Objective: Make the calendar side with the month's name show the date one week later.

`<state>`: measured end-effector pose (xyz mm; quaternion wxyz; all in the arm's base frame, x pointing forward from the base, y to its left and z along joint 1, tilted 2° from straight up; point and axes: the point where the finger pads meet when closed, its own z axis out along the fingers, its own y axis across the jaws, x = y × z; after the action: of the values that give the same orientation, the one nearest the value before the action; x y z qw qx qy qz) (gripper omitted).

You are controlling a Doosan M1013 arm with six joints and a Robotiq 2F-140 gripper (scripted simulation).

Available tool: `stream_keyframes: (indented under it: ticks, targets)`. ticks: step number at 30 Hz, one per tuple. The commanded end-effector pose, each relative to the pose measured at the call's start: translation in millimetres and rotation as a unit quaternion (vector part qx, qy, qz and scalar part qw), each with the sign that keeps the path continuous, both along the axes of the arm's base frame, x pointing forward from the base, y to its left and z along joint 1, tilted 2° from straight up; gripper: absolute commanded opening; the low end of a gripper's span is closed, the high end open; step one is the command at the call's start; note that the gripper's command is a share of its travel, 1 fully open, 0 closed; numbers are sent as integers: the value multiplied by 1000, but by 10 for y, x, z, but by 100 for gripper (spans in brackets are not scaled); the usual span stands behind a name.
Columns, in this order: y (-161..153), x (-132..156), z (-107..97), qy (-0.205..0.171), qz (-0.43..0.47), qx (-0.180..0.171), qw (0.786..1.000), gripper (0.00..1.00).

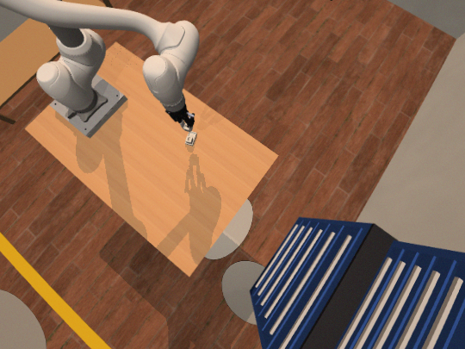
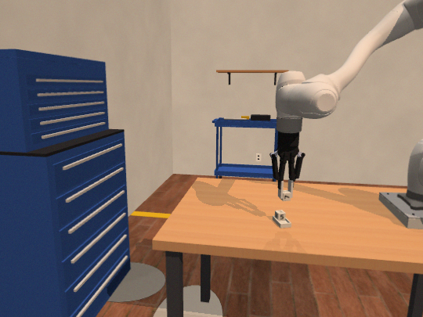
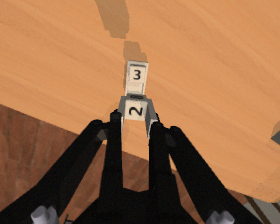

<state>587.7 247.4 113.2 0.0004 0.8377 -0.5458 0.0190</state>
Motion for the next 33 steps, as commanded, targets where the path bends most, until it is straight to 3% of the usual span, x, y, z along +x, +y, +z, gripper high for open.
stream_keyframes:
  ticks: [1, 19, 33]
  targets:
    - [0, 1, -47, 0, 0, 0, 1000, 25]
    - [-7, 14, -510, 0, 0, 0, 1000, 25]
    - [-8, 16, -571, 0, 0, 0, 1000, 25]
